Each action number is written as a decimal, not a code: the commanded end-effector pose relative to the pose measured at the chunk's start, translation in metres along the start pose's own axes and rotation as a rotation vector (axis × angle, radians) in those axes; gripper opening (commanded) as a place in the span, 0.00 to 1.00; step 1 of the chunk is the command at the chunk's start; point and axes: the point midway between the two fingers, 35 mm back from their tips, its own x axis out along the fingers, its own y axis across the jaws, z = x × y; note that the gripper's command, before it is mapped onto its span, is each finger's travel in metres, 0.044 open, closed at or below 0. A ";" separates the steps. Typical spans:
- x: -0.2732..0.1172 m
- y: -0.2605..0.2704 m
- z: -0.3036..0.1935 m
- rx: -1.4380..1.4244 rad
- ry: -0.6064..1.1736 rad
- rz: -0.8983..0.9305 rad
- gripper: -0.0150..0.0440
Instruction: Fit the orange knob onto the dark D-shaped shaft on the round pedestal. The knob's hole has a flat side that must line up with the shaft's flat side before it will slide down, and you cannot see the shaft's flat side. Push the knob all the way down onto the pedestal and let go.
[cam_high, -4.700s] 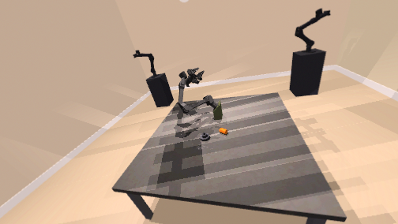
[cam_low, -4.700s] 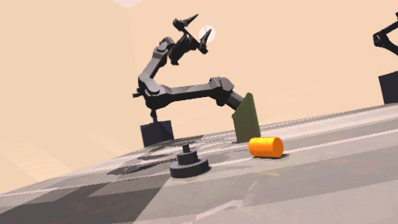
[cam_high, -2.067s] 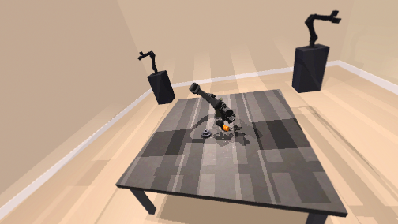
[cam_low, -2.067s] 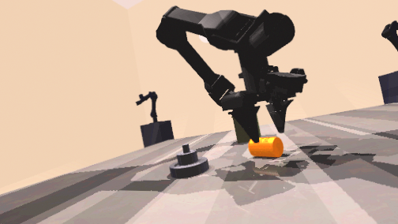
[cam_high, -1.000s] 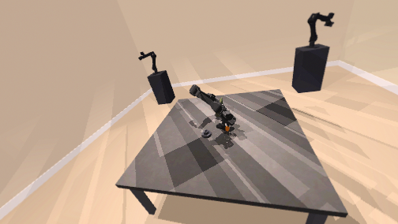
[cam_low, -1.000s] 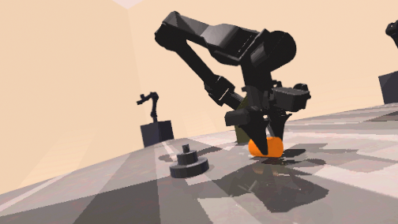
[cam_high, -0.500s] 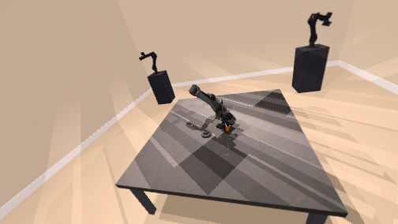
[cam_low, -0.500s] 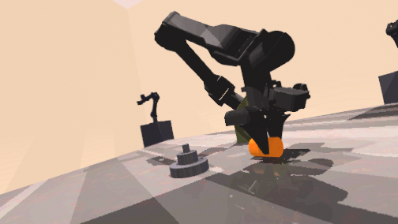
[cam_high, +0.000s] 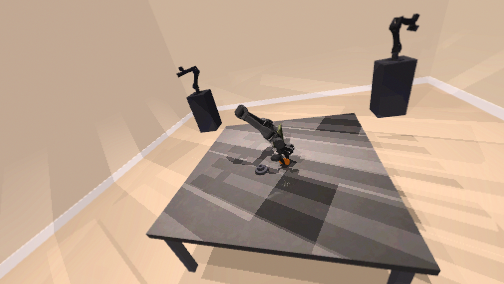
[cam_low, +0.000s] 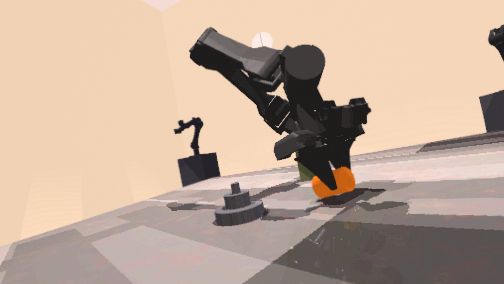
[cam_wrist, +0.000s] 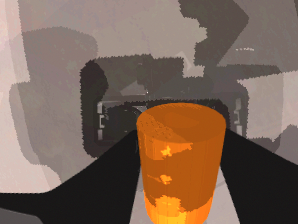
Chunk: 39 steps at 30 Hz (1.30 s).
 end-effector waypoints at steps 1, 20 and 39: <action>-0.003 0.000 -0.003 -0.002 -0.058 0.001 0.56; -0.013 0.000 -0.020 -0.005 -0.352 0.004 0.56; -0.017 0.001 -0.038 -0.008 -0.639 0.007 0.56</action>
